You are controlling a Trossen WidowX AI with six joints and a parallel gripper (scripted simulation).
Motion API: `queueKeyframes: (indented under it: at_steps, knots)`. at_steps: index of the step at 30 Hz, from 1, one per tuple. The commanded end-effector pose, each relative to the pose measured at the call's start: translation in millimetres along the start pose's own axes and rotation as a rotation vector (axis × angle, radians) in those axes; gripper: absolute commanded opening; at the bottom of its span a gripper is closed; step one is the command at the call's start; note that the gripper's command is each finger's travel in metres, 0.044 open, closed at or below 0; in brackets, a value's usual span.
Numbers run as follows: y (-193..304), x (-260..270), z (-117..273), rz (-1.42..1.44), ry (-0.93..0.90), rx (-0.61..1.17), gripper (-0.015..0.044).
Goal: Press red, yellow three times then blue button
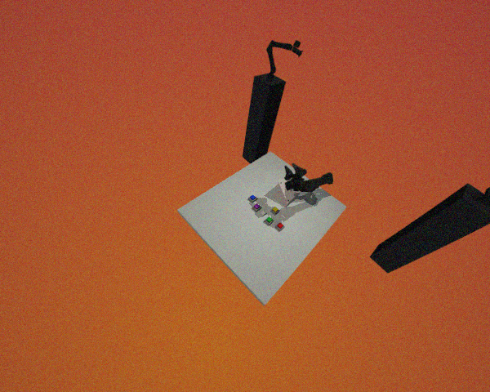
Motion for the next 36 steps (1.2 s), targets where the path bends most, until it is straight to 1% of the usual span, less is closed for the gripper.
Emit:
queueKeyframes:
  at_steps: [1,2,4,8,11,13,16,18,21,23,24,25,33,36]
  knots:
    - [-2,0,0,-0.002,-0.009,-0.014,0.04]
    - [-9,1,0,-0.007,-0.039,-0.054,0.04]
    - [-34,5,4,-0.028,-0.164,-0.189,0.04]
    - [-82,22,22,-0.078,-0.515,-0.403,0.04]
    - [-111,37,45,-0.116,-0.829,-0.475,0.04]
    - [-127,47,64,-0.138,-1.053,-0.474,0.04]
    - [-145,59,95,-0.164,-1.396,-0.394,0.04]
    - [-156,64,117,-0.176,-1.62,-0.287,0.04]
    - [-170,68,150,-0.185,-1.932,-0.047,0.04]
    - [-178,68,168,-0.184,-2.098,0.145,0.04]
    - [-181,67,173,-0.183,-2.139,0.202,0.04]
    - [-181,67,175,-0.182,-2.153,0.222,0.04]
    - [-181,67,175,-0.182,-2.153,0.222,0.04]
    - [-184,86,187,-0.182,-2.151,0.221,0.0321]
Point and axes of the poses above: the point midway between the two fingers, 35 mm back from their tips, its own z axis back along the fingers, its own x axis across the jaws, y = z × x, the point moved 5 cm from there along z, back along the fingers, and after that the axes turned 10 degrees about -z, right-handed, at the moved point
